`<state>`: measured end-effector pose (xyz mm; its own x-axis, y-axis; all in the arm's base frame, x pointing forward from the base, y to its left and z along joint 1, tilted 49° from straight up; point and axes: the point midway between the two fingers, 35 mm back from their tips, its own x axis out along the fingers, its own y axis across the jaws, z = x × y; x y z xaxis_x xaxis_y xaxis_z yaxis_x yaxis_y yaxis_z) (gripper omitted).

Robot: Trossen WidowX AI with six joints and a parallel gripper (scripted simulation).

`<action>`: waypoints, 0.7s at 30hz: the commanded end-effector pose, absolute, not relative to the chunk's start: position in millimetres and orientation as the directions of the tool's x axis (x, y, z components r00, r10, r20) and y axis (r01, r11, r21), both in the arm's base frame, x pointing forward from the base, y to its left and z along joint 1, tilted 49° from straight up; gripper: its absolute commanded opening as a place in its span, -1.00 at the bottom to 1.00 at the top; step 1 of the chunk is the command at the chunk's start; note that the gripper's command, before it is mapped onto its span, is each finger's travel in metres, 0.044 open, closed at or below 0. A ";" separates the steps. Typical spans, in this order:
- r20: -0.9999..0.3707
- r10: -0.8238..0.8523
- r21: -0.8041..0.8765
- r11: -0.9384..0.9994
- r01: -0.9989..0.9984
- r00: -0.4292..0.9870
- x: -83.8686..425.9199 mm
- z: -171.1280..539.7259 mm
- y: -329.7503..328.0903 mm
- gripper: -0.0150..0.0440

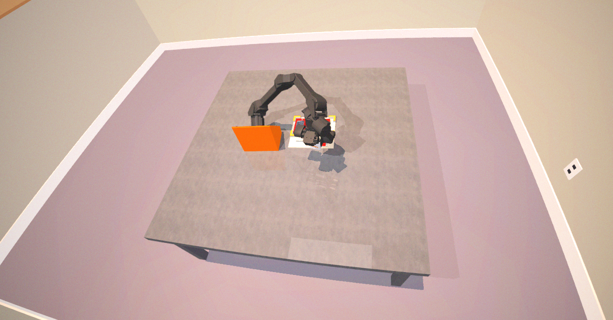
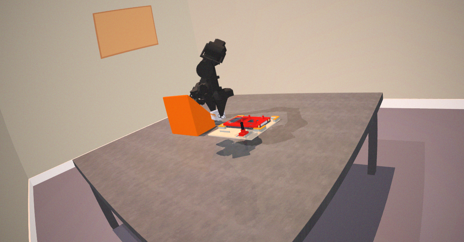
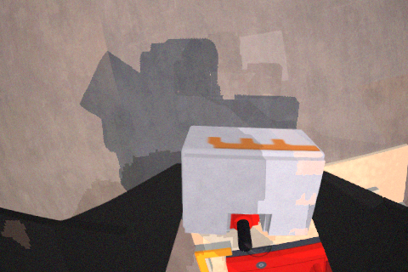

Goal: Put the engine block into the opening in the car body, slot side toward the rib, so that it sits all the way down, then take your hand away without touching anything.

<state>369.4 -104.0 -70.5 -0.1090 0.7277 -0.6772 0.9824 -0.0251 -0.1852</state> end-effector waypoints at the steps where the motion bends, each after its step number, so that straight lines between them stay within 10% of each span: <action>1: -0.674 0.730 -0.191 -0.024 0.981 -0.113 367.7 -77.9 -99.5 -0.49; 21: -0.883 0.434 -0.204 -0.013 0.979 -0.178 370.3 -69.8 -88.6 -0.49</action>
<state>371.2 -91.3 -72.0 -0.1659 0.5234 -0.8358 0.9800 -0.0072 -0.1990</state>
